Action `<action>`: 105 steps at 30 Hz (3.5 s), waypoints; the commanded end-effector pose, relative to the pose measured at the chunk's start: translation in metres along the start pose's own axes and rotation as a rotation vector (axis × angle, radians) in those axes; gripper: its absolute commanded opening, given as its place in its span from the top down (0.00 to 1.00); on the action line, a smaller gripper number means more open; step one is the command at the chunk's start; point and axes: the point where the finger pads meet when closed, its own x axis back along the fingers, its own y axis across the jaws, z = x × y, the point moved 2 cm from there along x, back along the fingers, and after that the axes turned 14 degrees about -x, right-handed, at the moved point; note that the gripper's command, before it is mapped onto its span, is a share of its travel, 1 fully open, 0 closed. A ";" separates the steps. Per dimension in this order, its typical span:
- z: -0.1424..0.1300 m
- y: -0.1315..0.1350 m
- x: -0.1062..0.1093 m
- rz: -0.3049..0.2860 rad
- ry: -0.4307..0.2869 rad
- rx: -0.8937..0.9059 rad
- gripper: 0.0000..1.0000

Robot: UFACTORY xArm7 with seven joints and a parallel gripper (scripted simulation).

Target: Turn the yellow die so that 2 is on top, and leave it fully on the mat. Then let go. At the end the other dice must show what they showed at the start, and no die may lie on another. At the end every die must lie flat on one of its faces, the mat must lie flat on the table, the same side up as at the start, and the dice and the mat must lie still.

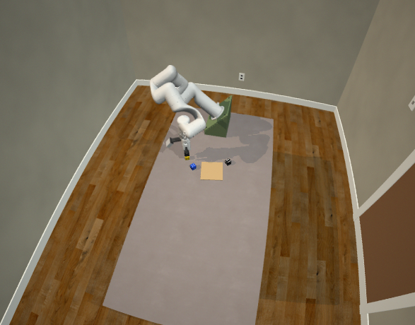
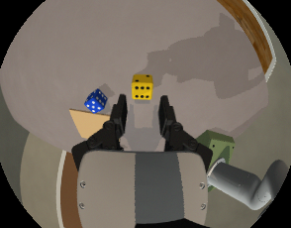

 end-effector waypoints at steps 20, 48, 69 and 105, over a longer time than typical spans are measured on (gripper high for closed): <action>0.000 -0.002 -0.016 0.004 -0.001 0.000 0.53; 0.000 -0.002 -0.016 0.004 -0.001 0.000 0.53; -0.001 -0.002 -0.016 0.004 -0.001 0.000 0.53; -0.001 -0.003 -0.016 0.004 -0.001 0.000 0.53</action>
